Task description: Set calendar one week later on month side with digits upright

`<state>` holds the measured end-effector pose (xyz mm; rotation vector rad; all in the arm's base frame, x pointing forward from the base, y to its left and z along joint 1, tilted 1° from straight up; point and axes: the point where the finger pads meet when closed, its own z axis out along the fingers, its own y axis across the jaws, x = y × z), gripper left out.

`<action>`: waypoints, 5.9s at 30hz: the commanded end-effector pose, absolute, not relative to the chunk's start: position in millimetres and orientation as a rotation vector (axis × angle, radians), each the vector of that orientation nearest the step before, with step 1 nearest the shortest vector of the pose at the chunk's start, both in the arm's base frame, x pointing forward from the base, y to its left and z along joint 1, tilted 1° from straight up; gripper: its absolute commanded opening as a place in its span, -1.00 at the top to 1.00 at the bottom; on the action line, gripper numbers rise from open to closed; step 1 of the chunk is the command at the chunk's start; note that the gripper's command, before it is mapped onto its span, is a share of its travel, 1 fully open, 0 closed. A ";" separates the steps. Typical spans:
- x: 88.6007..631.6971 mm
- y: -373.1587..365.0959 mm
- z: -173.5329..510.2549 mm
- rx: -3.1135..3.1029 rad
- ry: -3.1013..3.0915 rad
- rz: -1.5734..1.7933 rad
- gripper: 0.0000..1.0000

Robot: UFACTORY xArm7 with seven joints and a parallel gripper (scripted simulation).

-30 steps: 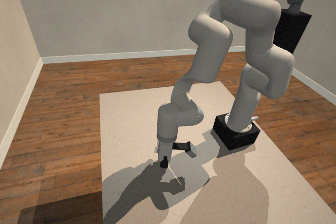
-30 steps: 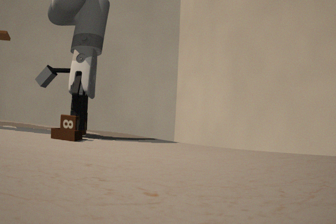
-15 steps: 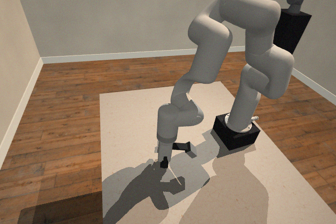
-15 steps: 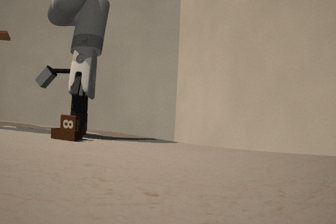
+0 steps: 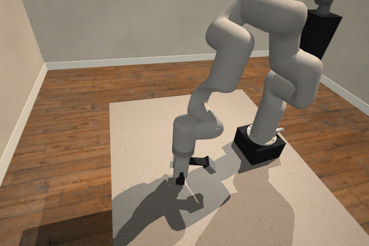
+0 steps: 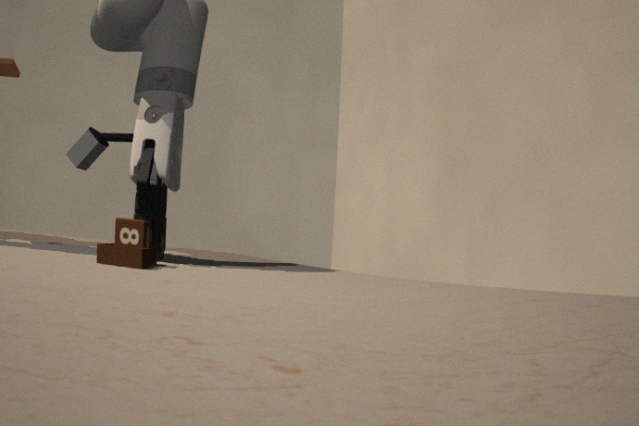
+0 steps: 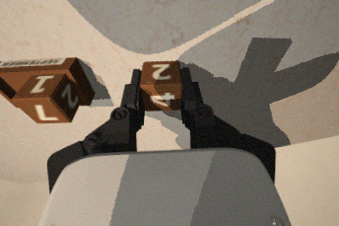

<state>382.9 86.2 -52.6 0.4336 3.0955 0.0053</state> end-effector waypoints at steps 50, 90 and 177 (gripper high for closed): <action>384.4 86.6 -51.7 0.433 3.092 0.007 0.43; 384.4 86.6 -51.7 0.433 3.092 0.007 0.10; 380.3 73.7 38.3 1.070 2.935 0.013 -1.00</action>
